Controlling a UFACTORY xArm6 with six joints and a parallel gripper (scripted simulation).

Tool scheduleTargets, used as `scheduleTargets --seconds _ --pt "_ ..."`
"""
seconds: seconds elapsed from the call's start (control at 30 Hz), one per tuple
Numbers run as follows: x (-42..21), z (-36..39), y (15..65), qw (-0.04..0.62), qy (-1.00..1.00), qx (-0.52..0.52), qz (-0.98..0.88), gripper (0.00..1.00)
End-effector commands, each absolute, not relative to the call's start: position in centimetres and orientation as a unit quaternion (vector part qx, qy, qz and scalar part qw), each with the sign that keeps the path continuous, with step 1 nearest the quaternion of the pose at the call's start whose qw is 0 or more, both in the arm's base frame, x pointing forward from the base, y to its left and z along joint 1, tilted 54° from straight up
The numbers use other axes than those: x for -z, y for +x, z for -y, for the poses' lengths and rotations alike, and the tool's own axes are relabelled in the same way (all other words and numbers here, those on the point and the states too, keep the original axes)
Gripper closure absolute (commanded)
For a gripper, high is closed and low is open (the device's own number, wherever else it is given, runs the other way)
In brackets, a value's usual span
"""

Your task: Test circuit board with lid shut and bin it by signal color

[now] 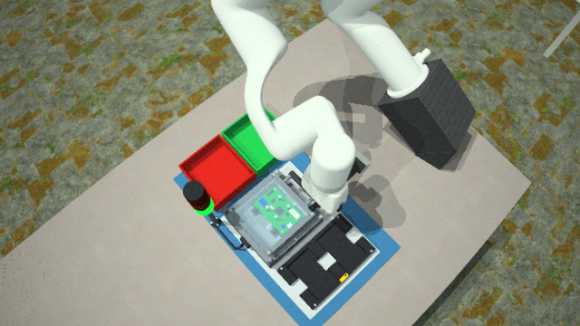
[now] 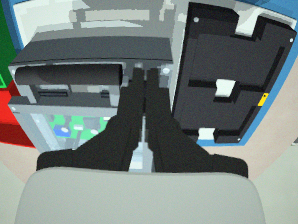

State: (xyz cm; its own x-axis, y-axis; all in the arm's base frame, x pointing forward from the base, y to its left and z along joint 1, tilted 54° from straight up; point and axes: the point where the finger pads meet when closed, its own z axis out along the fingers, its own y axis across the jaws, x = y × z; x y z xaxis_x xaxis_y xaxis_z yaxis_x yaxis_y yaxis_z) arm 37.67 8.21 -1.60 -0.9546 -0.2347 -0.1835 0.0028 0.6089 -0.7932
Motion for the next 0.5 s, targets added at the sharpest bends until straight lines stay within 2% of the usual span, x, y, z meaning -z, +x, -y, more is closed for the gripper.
scheduleTargets --seconds 0.0,0.47 --pt "1.85 -7.98 37.93 0.137 -0.066 0.436 -0.887 1.0" --pt "1.98 -7.81 38.0 0.137 -0.066 0.436 -0.887 1.0"
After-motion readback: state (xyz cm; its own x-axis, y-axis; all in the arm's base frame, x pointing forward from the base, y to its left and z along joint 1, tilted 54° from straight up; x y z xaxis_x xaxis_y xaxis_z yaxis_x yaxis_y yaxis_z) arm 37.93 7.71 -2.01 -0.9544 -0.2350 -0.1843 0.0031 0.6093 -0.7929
